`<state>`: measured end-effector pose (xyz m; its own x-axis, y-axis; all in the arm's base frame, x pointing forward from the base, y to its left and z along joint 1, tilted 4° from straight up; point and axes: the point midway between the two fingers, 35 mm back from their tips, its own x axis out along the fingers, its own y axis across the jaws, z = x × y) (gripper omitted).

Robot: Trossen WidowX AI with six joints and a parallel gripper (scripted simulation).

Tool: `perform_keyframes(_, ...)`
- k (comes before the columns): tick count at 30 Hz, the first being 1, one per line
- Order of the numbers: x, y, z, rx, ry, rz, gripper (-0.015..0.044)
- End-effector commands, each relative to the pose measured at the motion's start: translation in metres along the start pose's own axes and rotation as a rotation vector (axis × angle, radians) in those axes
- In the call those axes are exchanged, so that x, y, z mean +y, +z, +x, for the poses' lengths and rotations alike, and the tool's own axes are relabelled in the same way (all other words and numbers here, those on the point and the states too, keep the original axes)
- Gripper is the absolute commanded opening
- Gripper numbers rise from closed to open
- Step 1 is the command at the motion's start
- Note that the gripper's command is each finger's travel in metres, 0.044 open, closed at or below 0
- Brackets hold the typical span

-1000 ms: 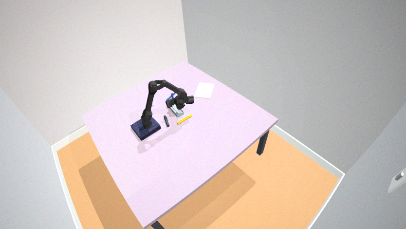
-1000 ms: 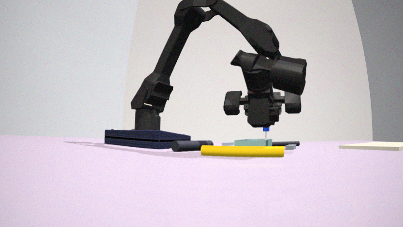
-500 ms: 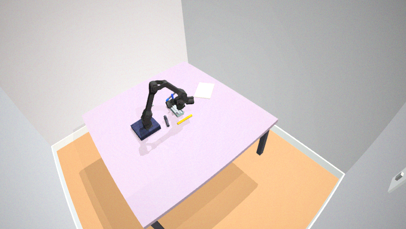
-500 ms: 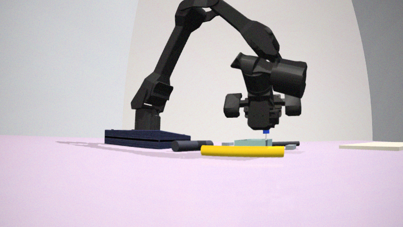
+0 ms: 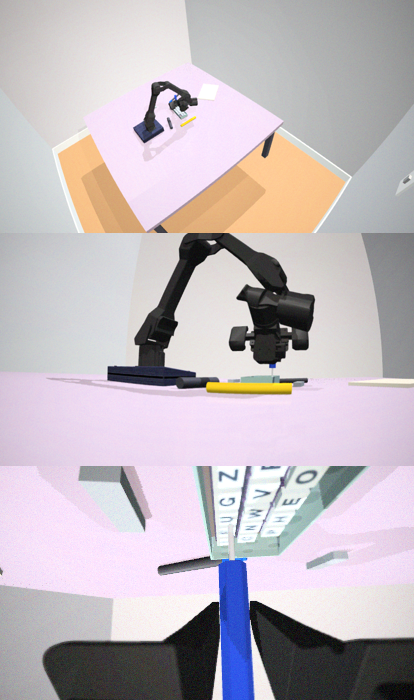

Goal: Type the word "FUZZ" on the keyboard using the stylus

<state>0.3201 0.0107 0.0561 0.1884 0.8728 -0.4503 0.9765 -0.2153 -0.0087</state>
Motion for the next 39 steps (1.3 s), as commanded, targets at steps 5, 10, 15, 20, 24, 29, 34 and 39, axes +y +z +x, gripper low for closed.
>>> perform_keyframes(5,0.001,-0.026,-0.015,-0.003,0.003,-0.009,0.0081)
perform_keyframes(10,0.001,-0.026,-0.015,-0.003,0.003,-0.009,0.0081)
perform_keyframes(15,-0.001,-0.024,-0.013,0.000,0.001,0.003,0.0071)
perform_keyframes(20,0.000,-0.021,-0.021,-0.004,0.002,0.001,0.0000)
perform_keyframes(24,0.001,-0.014,-0.038,-0.007,0.003,-0.005,0.0000)
perform_keyframes(29,0.001,-0.010,-0.049,-0.006,0.003,-0.009,0.0000)
perform_keyframes(34,0.000,0.000,-0.043,-0.006,0.003,-0.009,0.0000)
perform_keyframes(39,0.000,0.007,-0.039,-0.006,0.003,-0.008,0.0000)
